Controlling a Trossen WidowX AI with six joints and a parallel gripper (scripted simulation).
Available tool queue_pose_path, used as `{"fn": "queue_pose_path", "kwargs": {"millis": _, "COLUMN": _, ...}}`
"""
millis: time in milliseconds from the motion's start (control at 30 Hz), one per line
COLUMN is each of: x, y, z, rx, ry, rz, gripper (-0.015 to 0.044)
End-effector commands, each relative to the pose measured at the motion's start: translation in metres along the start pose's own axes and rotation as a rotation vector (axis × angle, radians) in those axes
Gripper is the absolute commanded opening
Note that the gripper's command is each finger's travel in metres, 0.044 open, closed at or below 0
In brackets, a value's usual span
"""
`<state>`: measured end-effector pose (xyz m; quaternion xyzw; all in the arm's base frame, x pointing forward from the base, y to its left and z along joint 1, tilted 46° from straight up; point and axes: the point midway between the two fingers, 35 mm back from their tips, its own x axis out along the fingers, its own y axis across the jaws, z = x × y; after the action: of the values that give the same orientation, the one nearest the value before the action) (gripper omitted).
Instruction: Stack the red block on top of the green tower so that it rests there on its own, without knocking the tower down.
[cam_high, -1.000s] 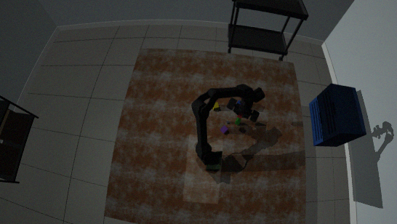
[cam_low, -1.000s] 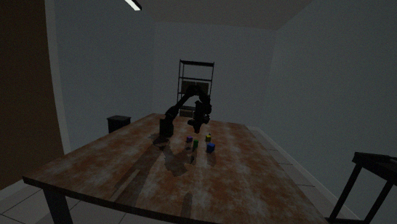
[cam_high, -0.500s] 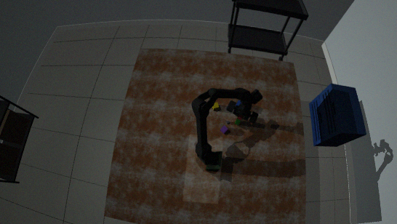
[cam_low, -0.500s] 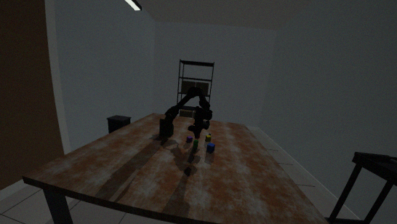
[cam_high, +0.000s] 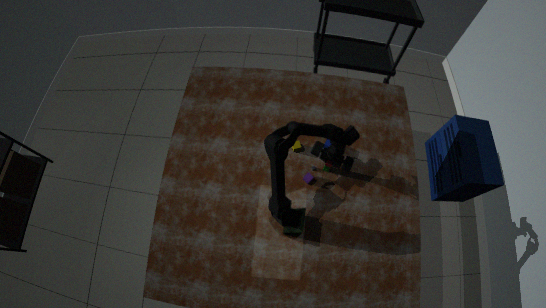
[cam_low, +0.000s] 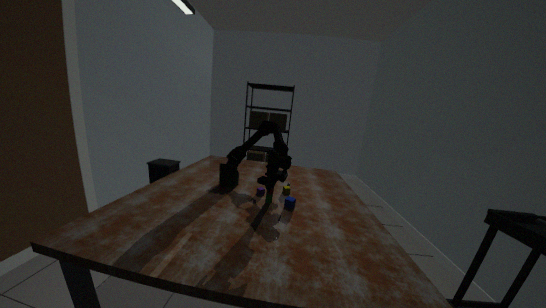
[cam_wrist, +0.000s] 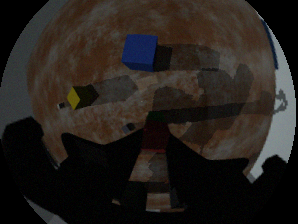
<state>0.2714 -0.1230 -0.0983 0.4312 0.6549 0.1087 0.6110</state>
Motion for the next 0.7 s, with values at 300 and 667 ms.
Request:
{"fn": "queue_pose_path", "kwargs": {"millis": 300, "x": 0.0017, "y": 0.0003, "z": -0.0007, "rx": 0.006, "ry": 0.000, "rz": 0.005, "gripper": 0.0000}}
{"fn": "queue_pose_path", "kwargs": {"millis": 667, "x": 0.0009, "y": -0.0001, "z": -0.0006, "rx": 0.002, "ry": 0.001, "rz": 0.001, "gripper": 0.0053}}
